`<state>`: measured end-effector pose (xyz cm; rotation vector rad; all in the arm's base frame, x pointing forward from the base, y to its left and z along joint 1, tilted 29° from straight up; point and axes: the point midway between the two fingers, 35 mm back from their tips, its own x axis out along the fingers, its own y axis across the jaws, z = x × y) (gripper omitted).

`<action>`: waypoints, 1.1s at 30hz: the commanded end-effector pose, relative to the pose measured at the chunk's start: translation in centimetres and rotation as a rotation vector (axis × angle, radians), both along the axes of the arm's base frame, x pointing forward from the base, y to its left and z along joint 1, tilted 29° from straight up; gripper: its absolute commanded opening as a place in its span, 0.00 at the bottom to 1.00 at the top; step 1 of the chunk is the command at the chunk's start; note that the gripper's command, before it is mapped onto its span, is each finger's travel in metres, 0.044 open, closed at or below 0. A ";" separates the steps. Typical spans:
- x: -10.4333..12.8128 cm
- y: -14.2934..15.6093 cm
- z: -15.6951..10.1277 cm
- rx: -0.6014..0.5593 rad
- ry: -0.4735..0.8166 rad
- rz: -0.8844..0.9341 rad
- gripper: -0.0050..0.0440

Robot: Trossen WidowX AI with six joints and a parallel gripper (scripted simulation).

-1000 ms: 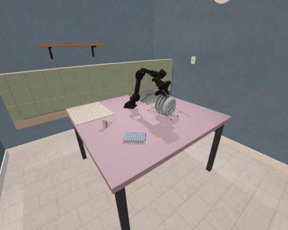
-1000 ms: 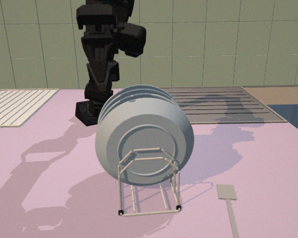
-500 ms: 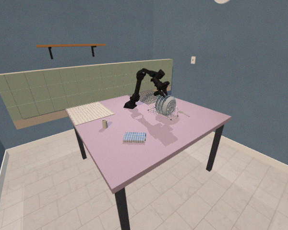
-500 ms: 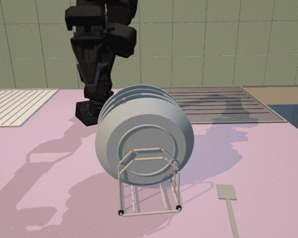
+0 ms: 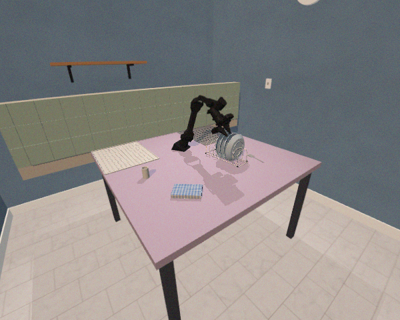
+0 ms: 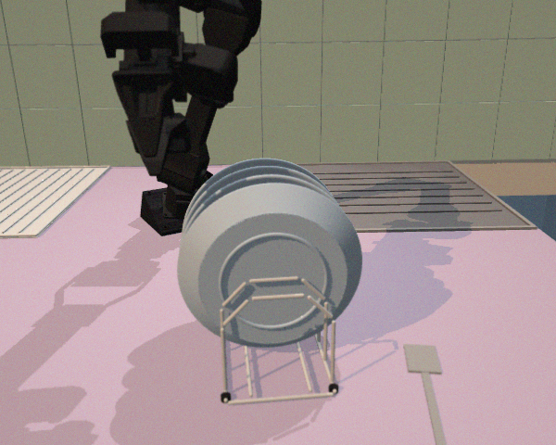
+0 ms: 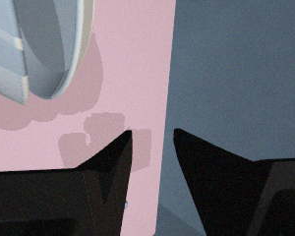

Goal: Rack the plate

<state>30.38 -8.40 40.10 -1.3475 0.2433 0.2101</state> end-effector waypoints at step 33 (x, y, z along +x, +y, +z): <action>-1.3 -3.9 -1.3 0.010 0.002 0.014 0.40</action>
